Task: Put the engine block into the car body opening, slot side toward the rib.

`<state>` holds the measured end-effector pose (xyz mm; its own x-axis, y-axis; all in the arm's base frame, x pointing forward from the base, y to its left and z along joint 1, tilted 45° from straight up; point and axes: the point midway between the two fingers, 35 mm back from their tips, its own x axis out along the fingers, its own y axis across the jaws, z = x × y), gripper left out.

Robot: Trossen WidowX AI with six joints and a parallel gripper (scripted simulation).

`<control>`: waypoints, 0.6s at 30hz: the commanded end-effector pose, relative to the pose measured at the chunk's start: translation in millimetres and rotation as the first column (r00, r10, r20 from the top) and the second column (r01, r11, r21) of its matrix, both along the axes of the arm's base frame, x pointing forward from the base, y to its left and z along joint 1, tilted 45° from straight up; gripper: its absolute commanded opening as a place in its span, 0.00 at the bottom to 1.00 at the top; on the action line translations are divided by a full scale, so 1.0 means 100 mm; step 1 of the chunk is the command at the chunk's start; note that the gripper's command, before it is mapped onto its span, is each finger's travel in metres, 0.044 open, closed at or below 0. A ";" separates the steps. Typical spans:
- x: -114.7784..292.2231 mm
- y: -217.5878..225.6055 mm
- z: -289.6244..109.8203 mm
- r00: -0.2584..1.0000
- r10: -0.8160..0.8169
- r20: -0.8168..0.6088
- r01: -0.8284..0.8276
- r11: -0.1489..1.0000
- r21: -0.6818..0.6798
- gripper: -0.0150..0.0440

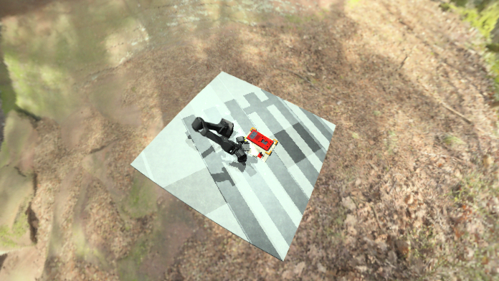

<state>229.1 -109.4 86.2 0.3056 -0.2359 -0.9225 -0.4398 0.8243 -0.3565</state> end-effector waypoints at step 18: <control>-0.01 0.02 0.11 0.943 -0.206 -0.260 0.100 0.924 -0.369 1.00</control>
